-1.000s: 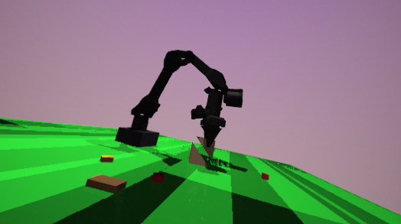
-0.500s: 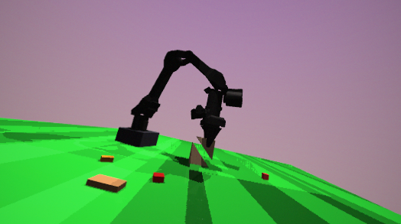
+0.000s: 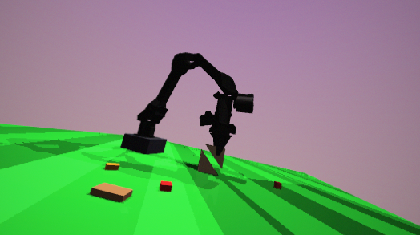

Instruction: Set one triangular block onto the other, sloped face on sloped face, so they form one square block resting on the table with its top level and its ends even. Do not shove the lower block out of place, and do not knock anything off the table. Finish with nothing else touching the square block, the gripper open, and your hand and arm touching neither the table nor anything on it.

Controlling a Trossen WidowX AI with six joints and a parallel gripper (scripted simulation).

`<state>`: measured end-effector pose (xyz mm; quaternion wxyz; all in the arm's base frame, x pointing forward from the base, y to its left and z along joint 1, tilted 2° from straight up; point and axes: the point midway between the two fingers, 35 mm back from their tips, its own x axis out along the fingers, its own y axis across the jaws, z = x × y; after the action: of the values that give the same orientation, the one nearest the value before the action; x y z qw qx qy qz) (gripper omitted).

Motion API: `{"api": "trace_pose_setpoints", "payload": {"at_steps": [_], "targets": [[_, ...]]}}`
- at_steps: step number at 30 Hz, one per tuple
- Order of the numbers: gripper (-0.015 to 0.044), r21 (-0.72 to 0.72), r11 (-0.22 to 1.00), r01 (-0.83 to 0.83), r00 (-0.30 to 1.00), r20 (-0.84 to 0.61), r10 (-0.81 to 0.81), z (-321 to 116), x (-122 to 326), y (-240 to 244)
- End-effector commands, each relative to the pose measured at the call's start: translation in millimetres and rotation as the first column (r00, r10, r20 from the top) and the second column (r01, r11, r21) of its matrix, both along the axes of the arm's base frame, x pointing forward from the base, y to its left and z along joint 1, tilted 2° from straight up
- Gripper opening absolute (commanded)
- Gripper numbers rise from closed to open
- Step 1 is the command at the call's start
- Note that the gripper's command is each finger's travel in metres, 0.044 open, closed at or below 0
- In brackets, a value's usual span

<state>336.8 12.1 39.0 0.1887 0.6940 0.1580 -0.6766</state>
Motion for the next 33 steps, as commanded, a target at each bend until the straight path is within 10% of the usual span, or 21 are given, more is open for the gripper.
{"api": "trace_pose_setpoints", "payload": {"at_steps": [1, 33], "targets": [[0.0000, -0.004, 1.000, -0.003, 1.000, -0.003, 0.003, -3.5, -1.7, -1.3], [0.0000, -0.006, 1.000, -0.004, 1.000, -0.004, 0.004, -18.5, -6.7, -5.1]]}}
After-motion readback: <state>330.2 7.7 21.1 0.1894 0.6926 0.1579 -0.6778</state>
